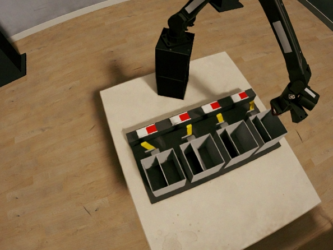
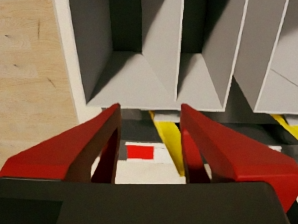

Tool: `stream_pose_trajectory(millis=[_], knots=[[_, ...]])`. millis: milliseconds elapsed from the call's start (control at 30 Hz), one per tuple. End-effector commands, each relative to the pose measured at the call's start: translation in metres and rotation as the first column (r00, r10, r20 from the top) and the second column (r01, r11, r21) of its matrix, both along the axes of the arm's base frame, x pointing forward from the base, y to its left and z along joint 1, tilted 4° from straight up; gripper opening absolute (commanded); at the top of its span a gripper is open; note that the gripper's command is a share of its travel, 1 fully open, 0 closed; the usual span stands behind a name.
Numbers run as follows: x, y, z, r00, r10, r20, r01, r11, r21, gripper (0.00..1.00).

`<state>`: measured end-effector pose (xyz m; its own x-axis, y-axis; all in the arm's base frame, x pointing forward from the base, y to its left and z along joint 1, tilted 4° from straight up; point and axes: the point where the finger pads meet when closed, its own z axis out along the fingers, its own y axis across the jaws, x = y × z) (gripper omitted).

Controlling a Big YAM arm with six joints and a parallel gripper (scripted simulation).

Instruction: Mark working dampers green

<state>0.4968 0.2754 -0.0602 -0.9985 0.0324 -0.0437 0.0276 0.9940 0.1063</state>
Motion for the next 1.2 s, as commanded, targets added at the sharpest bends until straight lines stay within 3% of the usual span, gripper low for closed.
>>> stream_pose_trajectory(millis=[0, 167, 267, 400, 433, 533, 633, 1167], knots=[[-0.013, -0.014, 0.012, 0.999, -0.001, 0.041, -0.001, 0.998, 0.065, 0.36], [-0.076, -0.037, -0.012, 0.999, 0.003, 0.045, -0.013, 0.976, 0.218, 0.36], [-0.101, -0.046, -0.020, 0.999, 0.005, 0.048, -0.018, 0.961, 0.276, 0.36], [-0.106, -0.039, -0.019, 0.998, 0.024, 0.057, -0.039, 0.956, 0.291, 0.36], [-0.094, -0.031, -0.012, 0.996, 0.027, 0.082, -0.051, 0.952, 0.301, 0.36], [-0.091, -0.035, -0.012, 0.996, 0.018, 0.082, -0.042, 0.953, 0.300, 0.36], [-0.108, -0.042, -0.028, 0.999, 0.016, 0.029, -0.024, 0.960, 0.280, 0.36], [-0.109, -0.041, -0.035, 1.000, 0.016, 0.024, -0.022, 0.960, 0.278, 0.36]])
